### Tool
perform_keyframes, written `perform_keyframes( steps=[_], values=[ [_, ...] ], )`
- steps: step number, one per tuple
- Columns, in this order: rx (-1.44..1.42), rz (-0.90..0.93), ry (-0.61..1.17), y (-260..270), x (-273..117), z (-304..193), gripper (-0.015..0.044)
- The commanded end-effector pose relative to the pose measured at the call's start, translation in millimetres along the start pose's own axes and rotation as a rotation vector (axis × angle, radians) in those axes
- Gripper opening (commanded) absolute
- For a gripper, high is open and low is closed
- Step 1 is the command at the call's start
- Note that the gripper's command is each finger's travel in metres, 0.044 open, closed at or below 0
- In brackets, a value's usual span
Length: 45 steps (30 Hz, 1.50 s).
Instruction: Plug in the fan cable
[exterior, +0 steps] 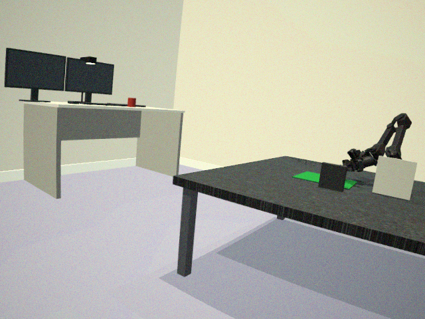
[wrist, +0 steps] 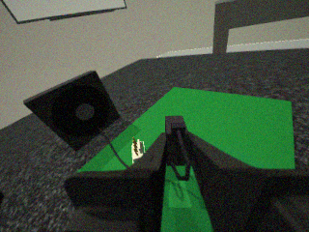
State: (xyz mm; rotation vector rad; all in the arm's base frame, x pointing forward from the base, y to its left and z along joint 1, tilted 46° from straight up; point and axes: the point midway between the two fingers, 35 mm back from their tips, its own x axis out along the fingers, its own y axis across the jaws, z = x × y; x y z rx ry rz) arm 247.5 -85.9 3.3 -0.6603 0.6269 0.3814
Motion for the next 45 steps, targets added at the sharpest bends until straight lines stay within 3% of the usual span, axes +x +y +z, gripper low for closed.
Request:
perform_keyframes(
  steps=[1,13,45],
  values=[
    [-0.040,-0.026,-0.042,1.3,-5.4,2.7,0.0000],
    [-0.146,-0.105,-0.129,-0.1,-19.0,8.4,0.0000],
    [-0.136,-0.096,-0.121,-0.7,-19.3,12.5,0.0000]
  ],
)
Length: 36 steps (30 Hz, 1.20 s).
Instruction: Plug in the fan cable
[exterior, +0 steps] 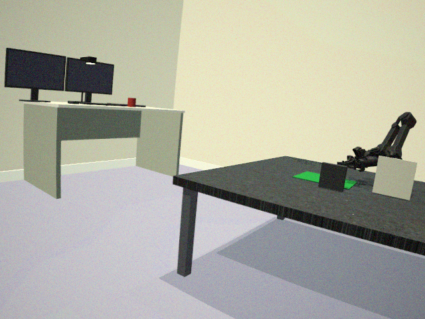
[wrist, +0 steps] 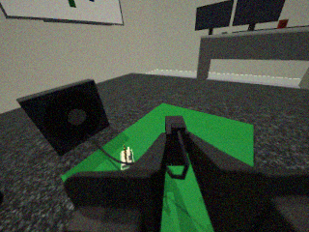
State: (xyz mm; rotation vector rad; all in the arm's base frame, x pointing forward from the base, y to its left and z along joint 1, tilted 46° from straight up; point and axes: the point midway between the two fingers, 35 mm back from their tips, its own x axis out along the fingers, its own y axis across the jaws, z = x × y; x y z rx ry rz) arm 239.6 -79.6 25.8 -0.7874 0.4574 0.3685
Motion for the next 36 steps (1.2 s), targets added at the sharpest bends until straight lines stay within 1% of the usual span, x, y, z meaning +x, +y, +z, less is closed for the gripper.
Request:
perform_keyframes(
  steps=[1,36],
  values=[
    [-0.002,0.004,-0.004,1.0,-0.2,-3.2,0.0000],
    [-0.003,0.005,-0.004,1.5,3.3,-33.9,0.0000]
  ],
)
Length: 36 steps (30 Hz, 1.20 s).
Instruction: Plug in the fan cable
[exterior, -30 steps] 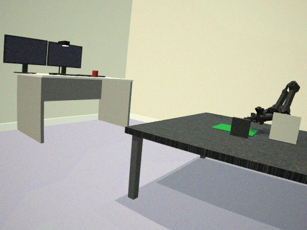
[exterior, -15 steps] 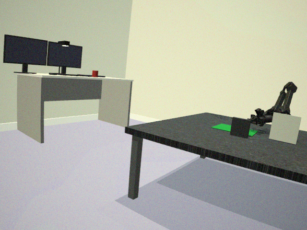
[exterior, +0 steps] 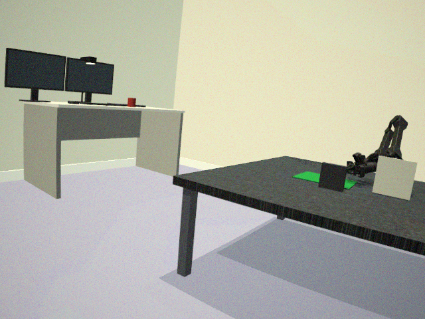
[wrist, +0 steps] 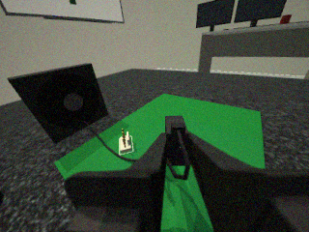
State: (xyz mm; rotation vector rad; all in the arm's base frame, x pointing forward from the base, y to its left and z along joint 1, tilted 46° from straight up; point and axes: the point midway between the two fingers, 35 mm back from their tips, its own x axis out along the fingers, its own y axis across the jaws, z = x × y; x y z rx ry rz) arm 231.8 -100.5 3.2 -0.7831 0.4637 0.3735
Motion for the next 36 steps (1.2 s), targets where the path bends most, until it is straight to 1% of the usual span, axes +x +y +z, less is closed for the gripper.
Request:
perform_keyframes(
  steps=[1,36],
  values=[
    [-0.007,-0.002,-0.007,-1.9,1.3,-3.1,0.0000],
    [0.001,0.002,0.000,2.1,4.7,-29.2,0.0000]
  ],
)
